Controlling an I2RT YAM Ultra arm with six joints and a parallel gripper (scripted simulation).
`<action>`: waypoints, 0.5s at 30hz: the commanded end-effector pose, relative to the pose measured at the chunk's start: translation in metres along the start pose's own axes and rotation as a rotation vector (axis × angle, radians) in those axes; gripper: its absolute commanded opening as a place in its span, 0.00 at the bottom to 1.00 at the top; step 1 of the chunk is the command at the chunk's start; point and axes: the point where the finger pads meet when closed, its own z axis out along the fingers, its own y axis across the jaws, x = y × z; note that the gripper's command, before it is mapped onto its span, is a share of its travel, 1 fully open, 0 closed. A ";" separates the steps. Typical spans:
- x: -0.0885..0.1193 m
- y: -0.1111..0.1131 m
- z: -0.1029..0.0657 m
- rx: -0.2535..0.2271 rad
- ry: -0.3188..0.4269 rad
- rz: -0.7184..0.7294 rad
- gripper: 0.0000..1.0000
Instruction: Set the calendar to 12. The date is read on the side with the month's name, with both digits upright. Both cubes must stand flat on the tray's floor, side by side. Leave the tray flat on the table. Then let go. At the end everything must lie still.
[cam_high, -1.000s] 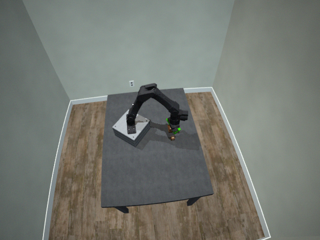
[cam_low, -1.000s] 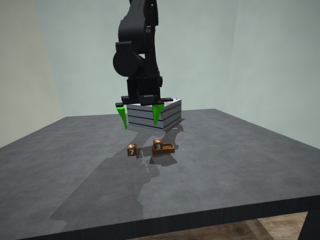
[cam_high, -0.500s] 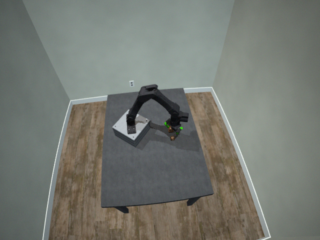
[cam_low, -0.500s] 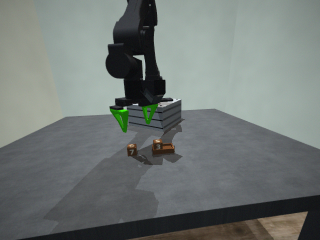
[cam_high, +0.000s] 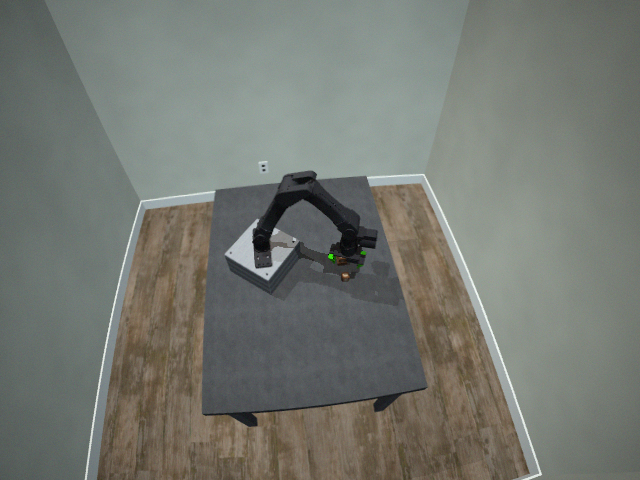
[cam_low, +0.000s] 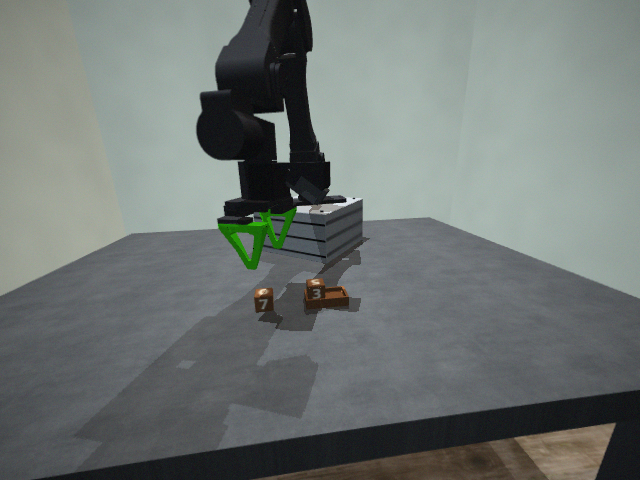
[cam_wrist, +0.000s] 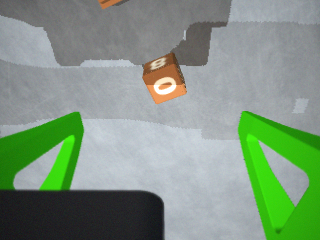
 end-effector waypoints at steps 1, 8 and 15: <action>0.002 -0.003 -0.003 0.013 -0.003 -0.158 1.00; 0.007 -0.005 -0.002 0.013 -0.002 -0.348 1.00; 0.009 -0.005 -0.002 0.014 -0.001 -0.394 1.00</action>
